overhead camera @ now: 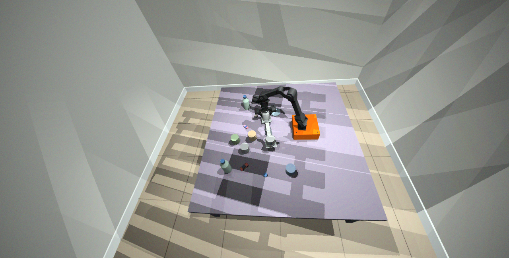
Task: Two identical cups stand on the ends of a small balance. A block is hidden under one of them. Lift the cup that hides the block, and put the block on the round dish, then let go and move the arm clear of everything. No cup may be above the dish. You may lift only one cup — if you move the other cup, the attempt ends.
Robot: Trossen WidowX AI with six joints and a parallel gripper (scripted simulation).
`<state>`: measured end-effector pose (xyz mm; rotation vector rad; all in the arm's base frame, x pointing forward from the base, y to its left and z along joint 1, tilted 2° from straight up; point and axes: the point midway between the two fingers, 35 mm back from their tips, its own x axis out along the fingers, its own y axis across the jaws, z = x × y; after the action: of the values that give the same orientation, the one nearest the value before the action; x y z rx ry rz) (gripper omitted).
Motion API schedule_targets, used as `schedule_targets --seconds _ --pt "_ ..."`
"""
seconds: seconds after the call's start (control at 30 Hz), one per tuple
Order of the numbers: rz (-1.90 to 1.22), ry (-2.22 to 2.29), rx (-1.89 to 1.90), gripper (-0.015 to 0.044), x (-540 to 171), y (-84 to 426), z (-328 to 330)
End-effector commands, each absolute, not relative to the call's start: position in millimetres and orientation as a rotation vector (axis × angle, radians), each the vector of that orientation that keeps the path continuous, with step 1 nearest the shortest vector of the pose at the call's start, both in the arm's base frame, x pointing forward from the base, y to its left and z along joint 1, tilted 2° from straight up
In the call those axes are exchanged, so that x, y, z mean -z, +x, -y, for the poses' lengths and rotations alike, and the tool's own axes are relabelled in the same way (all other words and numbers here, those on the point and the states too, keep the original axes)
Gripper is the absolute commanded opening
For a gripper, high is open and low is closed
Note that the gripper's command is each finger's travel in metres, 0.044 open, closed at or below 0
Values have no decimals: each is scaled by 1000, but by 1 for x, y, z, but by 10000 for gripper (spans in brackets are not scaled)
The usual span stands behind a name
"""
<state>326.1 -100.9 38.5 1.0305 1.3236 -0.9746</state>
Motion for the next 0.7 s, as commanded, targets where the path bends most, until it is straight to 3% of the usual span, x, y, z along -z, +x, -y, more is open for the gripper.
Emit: schedule_targets --seconds 0.0,0.67 --pt "-1303 1031 969 0 -49 331 103" --pt "-1303 1031 969 0 -74 331 104"
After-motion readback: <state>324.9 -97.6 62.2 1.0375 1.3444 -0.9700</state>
